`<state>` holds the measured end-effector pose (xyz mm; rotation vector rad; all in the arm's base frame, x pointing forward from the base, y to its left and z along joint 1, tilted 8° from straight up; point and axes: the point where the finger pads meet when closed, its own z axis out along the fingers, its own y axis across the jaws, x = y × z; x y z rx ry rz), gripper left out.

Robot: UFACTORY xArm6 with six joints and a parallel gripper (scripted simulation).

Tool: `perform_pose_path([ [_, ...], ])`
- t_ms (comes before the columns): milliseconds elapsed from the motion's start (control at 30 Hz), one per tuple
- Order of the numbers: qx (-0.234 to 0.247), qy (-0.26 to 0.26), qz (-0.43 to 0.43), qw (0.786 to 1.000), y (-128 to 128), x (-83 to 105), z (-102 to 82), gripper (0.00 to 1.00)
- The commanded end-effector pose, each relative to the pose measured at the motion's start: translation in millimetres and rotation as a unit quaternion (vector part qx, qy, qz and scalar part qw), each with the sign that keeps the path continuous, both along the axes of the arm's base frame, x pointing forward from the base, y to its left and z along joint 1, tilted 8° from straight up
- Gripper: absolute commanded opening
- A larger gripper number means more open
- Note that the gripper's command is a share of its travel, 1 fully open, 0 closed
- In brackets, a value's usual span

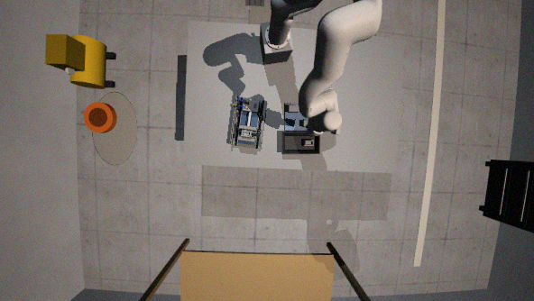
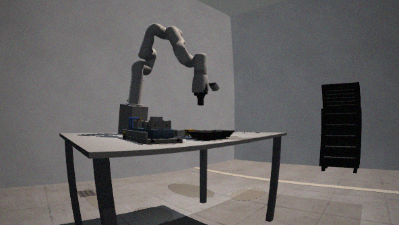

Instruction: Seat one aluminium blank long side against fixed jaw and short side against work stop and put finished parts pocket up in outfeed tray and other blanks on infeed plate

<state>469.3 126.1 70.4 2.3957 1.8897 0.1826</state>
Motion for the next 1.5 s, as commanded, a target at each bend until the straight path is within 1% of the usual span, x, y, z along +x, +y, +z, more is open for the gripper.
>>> perform_pose_path([
  [0, 0.000, 0.004, 0.001, 1.000, -3, 42.6, 3.8, 0.00],
  [100, 0.001, 0.004, 0.001, 1.000, -7, 67.7, 6.3, 0.00],
  [167, 0.001, 0.004, 0.001, 1.000, -7, 67.7, 6.3, 0.00],
  [200, 0.001, 0.004, 0.001, 1.000, -9, 77.7, 7.2, 0.00],
  [267, 0.001, 0.004, 0.001, 1.000, -11, 85.7, 7.8, 0.00],
  [800, 0.001, 0.004, 0.001, 1.000, -11, 86.7, 2.9, 0.00],
  [1233, 0.001, 0.004, 0.001, 1.000, -10, 89.7, -17.4, 0.00],
  [1300, 0.001, 0.004, 0.001, 1.000, -10, 89.7, -17.4, 0.00],
  [1467, 0.001, 0.004, 0.001, 1.000, -10, 91.1, -27.4, 0.00],
])
